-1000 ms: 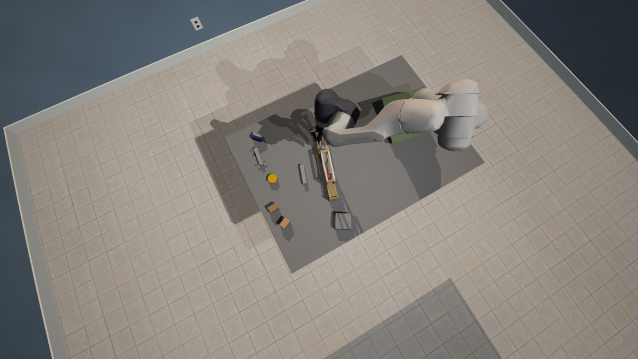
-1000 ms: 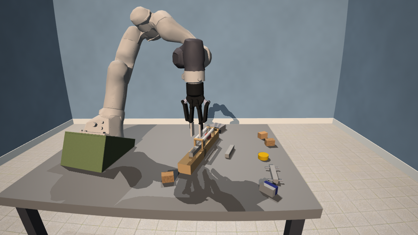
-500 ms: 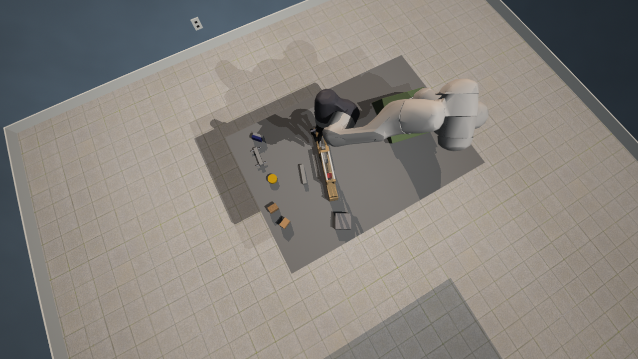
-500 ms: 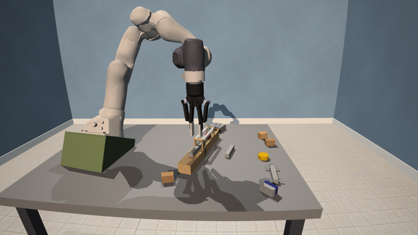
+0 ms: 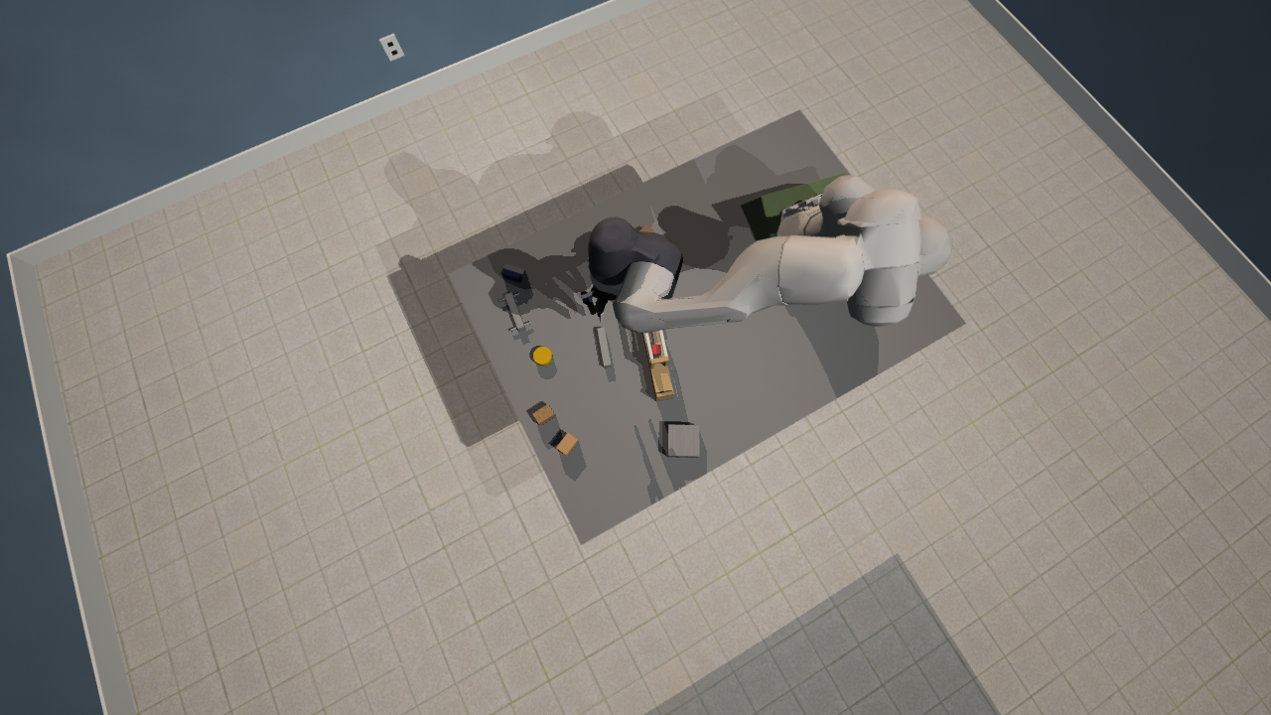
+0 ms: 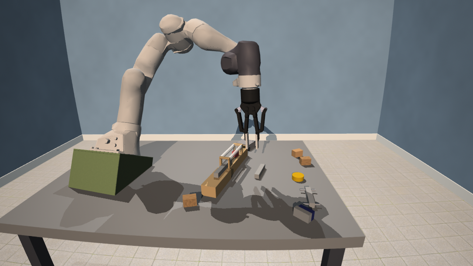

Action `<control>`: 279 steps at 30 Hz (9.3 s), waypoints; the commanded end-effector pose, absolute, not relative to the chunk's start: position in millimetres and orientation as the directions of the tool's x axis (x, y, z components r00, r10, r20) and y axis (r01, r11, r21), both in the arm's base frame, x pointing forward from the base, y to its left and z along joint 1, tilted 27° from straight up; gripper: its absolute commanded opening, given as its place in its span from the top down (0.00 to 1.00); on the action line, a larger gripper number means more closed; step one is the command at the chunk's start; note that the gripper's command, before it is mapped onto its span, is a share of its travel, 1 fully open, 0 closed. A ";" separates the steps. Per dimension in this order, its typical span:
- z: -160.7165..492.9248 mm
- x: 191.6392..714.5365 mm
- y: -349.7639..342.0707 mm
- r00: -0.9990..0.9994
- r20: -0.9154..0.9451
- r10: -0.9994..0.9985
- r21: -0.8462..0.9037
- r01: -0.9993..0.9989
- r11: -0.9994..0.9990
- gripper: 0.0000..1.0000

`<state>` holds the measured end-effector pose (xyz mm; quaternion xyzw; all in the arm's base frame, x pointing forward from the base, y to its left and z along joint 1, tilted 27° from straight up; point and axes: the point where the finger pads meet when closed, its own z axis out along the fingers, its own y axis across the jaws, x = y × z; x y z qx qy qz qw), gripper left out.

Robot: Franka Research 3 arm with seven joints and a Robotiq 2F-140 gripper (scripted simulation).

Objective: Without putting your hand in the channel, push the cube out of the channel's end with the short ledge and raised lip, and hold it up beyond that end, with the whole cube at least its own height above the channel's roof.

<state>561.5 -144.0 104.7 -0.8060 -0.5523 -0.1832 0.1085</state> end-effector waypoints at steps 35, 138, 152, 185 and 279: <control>109.2 601.2 -118.0 0.394 0.443 0.806 -0.056 0.909 -0.413 0.77; 7.4 618.2 -70.4 0.394 0.443 0.805 -0.056 0.909 -0.414 1.00; 7.4 618.2 -70.4 0.394 0.443 0.805 -0.056 0.909 -0.414 1.00; 109.4 602.5 -118.8 0.394 0.443 0.805 -0.056 0.909 -0.414 1.00; -50.5 394.8 -231.5 0.393 0.443 0.806 -0.056 0.909 -0.413 1.00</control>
